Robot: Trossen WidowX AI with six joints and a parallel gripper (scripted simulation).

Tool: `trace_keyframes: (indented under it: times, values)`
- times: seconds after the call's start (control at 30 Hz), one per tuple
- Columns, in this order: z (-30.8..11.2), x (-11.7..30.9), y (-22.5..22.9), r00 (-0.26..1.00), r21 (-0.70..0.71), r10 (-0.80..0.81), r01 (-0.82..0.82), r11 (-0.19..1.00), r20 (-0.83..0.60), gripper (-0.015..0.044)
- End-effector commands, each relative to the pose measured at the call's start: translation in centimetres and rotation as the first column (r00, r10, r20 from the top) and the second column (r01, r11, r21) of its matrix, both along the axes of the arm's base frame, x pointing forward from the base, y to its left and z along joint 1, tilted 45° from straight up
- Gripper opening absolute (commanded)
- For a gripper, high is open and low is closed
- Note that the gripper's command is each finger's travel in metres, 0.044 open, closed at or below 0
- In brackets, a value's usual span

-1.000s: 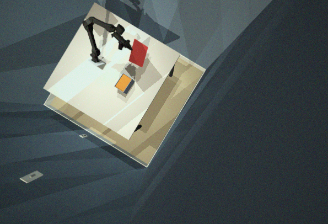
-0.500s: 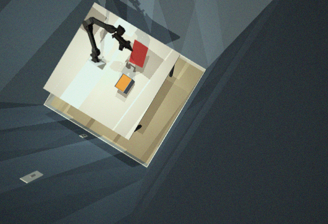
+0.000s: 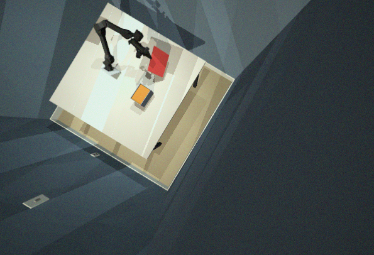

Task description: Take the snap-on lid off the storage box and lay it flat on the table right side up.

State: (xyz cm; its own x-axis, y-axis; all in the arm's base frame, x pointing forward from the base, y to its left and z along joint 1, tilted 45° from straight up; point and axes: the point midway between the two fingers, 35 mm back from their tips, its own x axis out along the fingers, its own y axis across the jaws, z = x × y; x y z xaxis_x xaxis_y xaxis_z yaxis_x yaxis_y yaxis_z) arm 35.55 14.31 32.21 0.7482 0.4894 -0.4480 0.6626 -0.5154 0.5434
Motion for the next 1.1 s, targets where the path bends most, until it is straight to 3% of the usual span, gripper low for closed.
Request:
trace_keyframes:
  times: [0.0,1.07]
  values:
    - [-0.1,0.1,0.0,1.000,0.003,-0.014,0.014,1.000,0.005,0.0000]
    - [-1.8,0.1,1.8,1.000,0.005,-0.014,0.014,1.000,0.005,0.0000]
